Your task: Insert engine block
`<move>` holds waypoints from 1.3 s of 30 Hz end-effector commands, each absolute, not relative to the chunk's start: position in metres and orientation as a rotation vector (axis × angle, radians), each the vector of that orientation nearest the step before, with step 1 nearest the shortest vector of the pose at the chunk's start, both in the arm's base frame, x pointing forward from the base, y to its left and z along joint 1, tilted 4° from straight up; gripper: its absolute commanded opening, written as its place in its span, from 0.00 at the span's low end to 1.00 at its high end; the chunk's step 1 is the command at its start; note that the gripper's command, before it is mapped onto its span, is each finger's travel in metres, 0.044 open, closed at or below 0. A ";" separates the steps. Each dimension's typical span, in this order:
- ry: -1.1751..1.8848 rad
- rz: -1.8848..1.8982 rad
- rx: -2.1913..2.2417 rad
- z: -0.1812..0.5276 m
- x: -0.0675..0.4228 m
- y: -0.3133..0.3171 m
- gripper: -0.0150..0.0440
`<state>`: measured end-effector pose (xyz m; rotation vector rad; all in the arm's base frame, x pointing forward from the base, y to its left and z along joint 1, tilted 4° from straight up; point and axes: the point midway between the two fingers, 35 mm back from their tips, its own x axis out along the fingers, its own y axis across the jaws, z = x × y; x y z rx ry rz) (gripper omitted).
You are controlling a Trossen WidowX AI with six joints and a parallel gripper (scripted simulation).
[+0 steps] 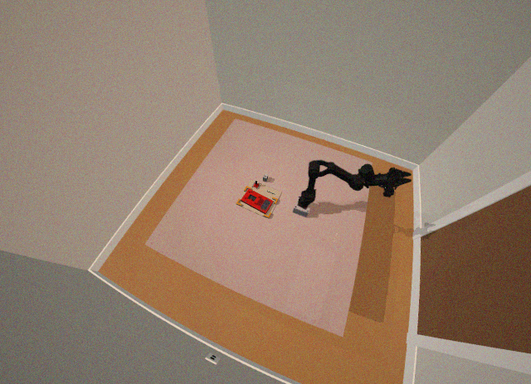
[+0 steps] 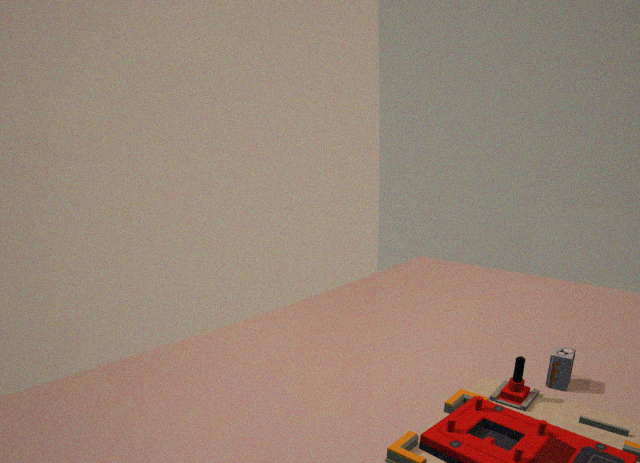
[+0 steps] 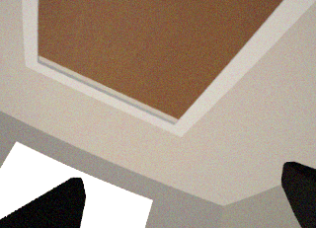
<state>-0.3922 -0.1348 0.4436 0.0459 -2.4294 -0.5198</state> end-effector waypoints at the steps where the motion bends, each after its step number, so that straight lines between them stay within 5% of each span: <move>1: -2.429 -0.520 0.046 0.444 -0.392 -0.135 0.98; 17: -2.437 -0.625 0.656 0.396 -0.339 -0.291 1.00; 39: -2.168 -0.714 1.419 0.339 -0.164 -0.440 1.00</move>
